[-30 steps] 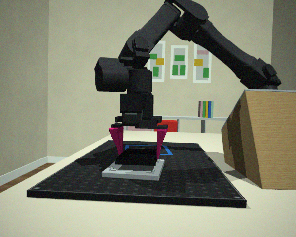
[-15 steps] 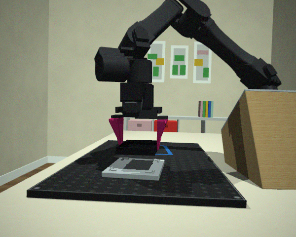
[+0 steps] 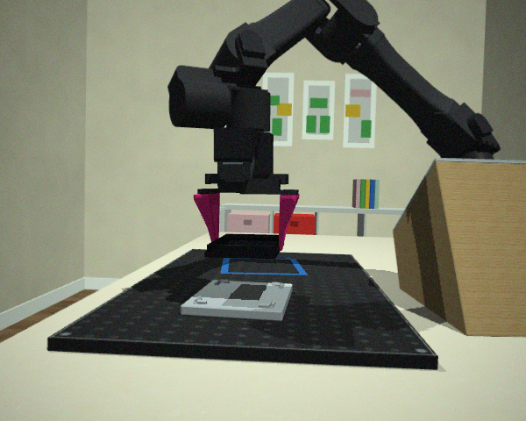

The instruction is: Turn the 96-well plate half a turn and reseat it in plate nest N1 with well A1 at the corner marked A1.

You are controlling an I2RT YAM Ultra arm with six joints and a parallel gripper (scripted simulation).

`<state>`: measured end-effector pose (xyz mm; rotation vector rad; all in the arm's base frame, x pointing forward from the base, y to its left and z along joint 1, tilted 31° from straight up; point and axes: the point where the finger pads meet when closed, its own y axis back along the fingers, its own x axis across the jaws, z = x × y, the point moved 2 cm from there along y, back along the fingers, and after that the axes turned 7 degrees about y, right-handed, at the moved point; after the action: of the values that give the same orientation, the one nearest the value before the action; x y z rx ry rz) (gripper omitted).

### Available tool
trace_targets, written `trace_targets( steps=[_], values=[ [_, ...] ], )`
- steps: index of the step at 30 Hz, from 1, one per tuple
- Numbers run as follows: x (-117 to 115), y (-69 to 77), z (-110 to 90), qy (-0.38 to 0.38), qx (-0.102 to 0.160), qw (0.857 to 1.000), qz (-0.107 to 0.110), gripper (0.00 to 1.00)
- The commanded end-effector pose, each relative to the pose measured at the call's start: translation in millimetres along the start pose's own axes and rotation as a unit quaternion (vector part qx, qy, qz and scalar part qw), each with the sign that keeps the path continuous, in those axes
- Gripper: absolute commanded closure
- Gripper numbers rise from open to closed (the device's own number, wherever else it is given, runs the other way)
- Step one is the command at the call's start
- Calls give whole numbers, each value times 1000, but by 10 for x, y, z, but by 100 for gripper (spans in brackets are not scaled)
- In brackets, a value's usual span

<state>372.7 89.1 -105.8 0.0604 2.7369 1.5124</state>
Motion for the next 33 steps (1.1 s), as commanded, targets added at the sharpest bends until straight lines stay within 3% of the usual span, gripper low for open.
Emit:
trace_targets(
  steps=[1,8,33],
  values=[
    [-66,215,48,-2,-12,1000,-17,100],
    [-64,286,46,-2,-12,1000,-17,100],
    [-64,286,46,-2,-12,1000,-17,100]
  ],
)
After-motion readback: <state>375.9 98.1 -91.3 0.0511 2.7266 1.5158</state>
